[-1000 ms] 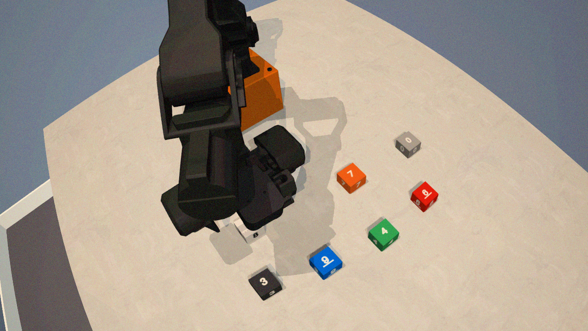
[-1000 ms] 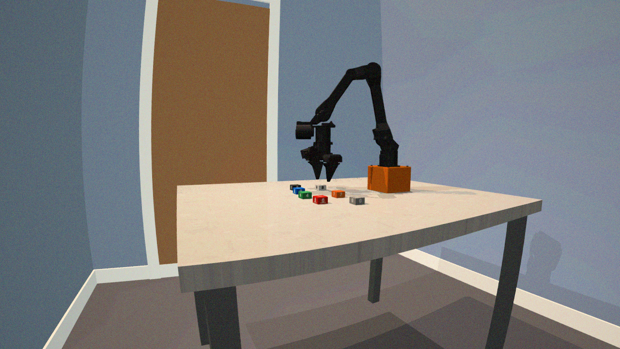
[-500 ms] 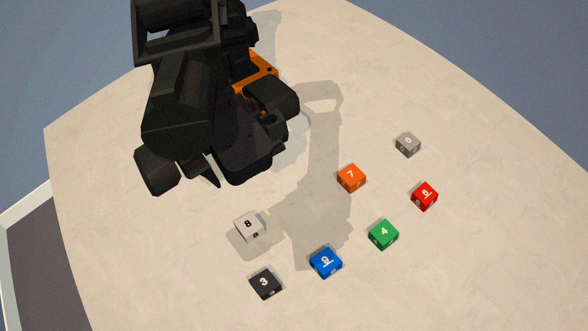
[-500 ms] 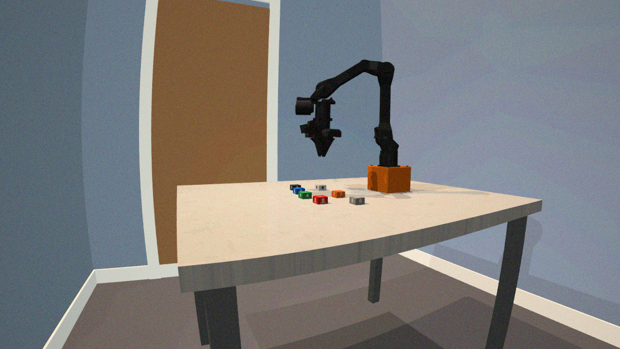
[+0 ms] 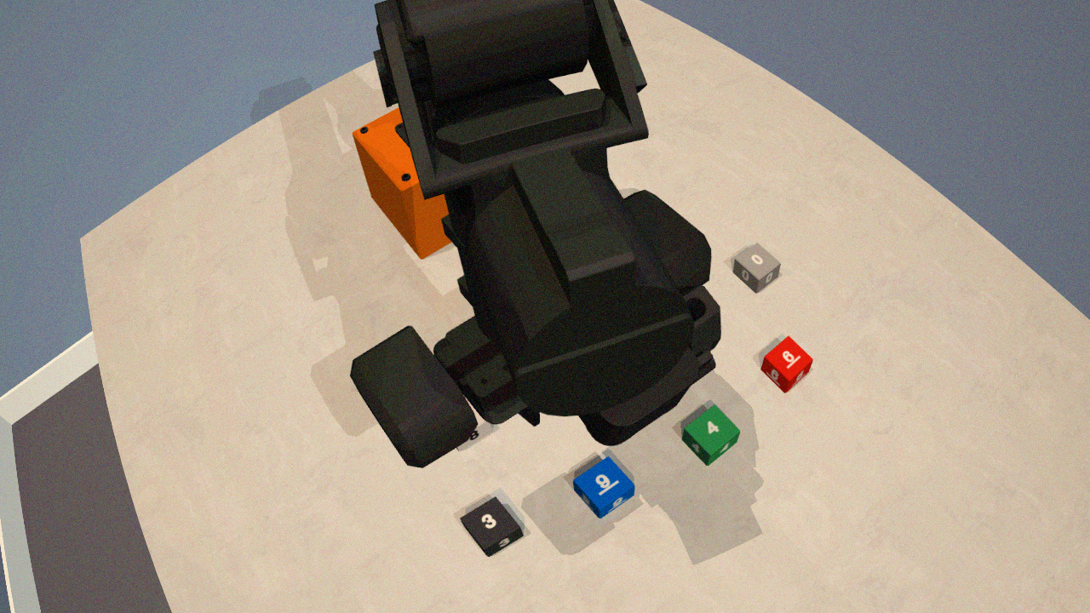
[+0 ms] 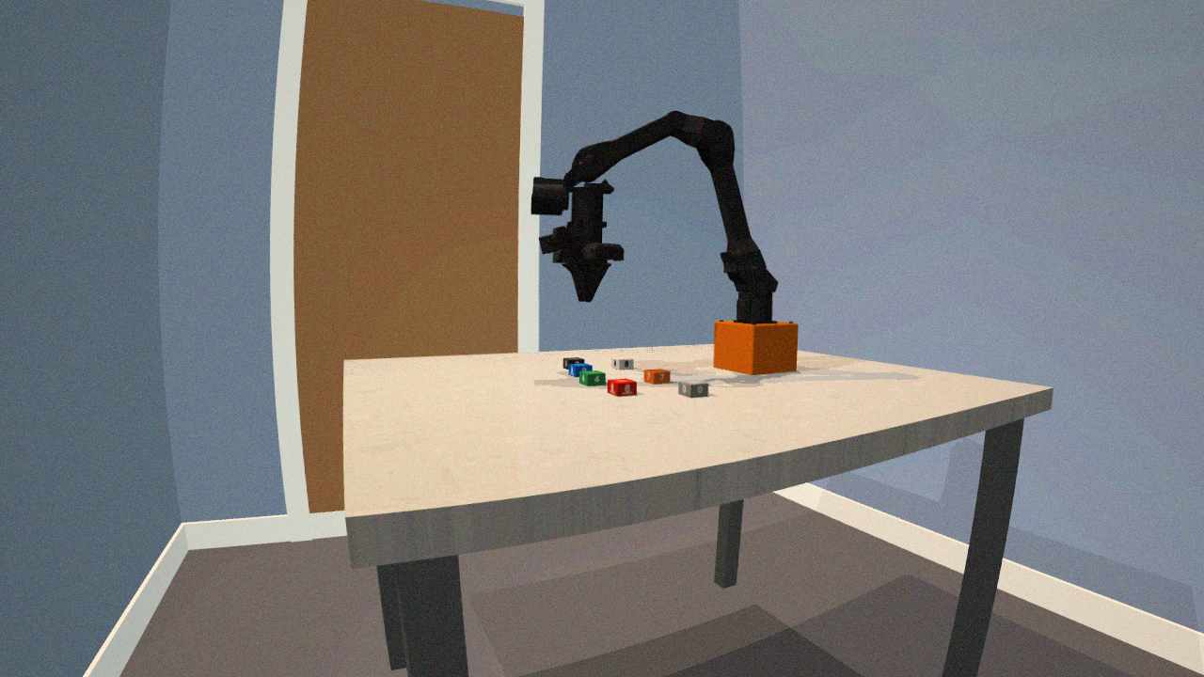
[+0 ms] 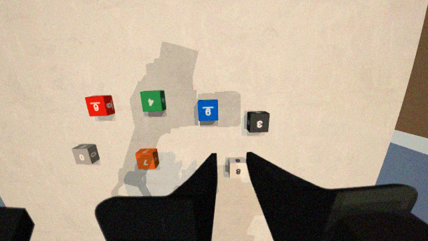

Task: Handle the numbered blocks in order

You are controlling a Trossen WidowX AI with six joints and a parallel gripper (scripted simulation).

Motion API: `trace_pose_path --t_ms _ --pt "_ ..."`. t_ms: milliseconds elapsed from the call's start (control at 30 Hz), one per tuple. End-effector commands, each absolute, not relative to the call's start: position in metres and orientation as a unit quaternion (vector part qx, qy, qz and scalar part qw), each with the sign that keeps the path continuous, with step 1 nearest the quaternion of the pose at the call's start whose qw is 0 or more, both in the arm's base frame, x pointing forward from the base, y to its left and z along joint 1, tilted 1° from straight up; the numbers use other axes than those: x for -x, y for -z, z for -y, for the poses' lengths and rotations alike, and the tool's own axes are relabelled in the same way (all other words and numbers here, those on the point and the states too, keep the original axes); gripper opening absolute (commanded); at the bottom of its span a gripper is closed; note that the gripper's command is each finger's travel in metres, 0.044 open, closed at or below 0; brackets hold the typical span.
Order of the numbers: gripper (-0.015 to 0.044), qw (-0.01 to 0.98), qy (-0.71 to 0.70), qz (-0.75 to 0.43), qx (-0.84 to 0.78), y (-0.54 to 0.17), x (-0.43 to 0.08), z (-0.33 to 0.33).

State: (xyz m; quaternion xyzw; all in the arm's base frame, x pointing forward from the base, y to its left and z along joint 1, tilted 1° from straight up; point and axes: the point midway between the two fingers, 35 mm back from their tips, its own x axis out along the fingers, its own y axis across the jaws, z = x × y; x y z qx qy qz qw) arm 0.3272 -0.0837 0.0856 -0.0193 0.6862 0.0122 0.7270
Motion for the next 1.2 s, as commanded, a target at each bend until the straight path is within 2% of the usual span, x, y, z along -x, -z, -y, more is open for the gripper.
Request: trace_pose_path --t_ms 0,67,267,433,1167 --pt "0.0120 0.723 -0.013 -0.691 0.017 -0.082 -0.350 0.066" --pt "0.0120 0.723 -0.013 -0.691 0.017 -0.082 -0.350 0.066" --pt "0.0277 0.722 -0.013 -0.691 0.017 -0.004 -0.354 0.067" --pt "0.0400 0.722 -0.013 -0.691 0.017 -0.001 -0.353 0.067" --pt "0.0400 0.722 -0.013 -0.691 0.017 0.030 -0.355 0.067"
